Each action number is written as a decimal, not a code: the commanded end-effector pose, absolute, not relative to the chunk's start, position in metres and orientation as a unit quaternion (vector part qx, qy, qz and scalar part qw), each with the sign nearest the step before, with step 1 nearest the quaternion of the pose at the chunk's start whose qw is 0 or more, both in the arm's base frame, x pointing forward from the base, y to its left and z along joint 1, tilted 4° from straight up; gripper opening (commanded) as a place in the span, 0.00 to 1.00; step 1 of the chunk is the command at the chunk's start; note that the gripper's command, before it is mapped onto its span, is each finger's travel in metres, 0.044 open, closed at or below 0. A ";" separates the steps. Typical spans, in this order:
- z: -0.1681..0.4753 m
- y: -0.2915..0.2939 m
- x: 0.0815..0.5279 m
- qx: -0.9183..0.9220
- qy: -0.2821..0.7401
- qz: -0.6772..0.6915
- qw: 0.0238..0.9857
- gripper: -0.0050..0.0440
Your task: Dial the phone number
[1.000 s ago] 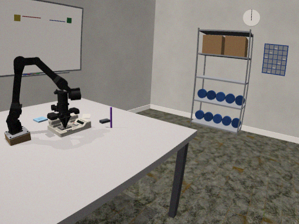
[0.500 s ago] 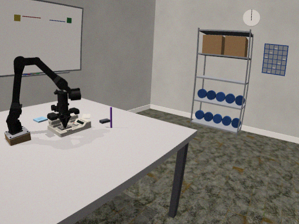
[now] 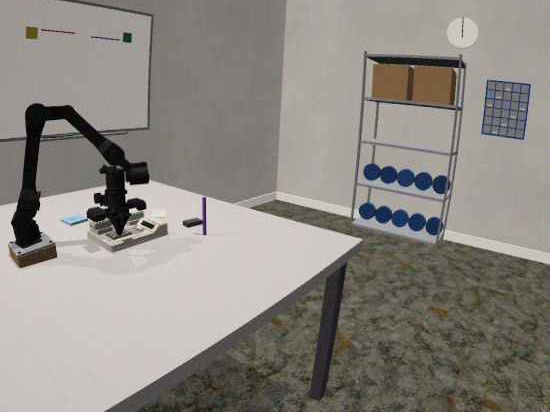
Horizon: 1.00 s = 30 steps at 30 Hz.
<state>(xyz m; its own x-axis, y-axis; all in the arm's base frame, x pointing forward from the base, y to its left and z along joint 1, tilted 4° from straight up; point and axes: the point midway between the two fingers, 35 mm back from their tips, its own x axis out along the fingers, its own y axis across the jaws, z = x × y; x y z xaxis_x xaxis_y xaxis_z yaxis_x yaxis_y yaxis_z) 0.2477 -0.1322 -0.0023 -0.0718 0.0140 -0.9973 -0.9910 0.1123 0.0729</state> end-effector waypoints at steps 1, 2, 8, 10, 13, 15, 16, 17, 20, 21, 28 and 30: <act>-0.001 -0.133 0.247 -0.451 0.543 0.493 0.509 0.00; 0.004 -0.133 0.248 -0.451 0.543 0.493 0.509 0.00; 0.026 -0.133 0.249 -0.451 0.543 0.493 0.509 0.00; 0.026 -0.133 0.249 -0.451 0.543 0.493 0.509 0.00; 0.026 -0.133 0.249 -0.451 0.543 0.493 0.509 0.00; 0.026 -0.133 0.249 -0.451 0.543 0.493 0.509 0.00; 0.028 -0.132 0.250 -0.450 0.543 0.494 0.509 0.00; 0.033 -0.131 0.252 -0.449 0.543 0.494 0.509 0.00; 0.073 -0.125 0.262 -0.449 0.543 0.494 0.509 0.00; 0.088 -0.122 0.265 -0.451 0.542 0.492 0.510 0.00; 0.110 -0.117 0.265 -0.451 0.543 0.493 0.509 0.00; 0.110 -0.117 0.265 -0.451 0.543 0.493 0.509 0.00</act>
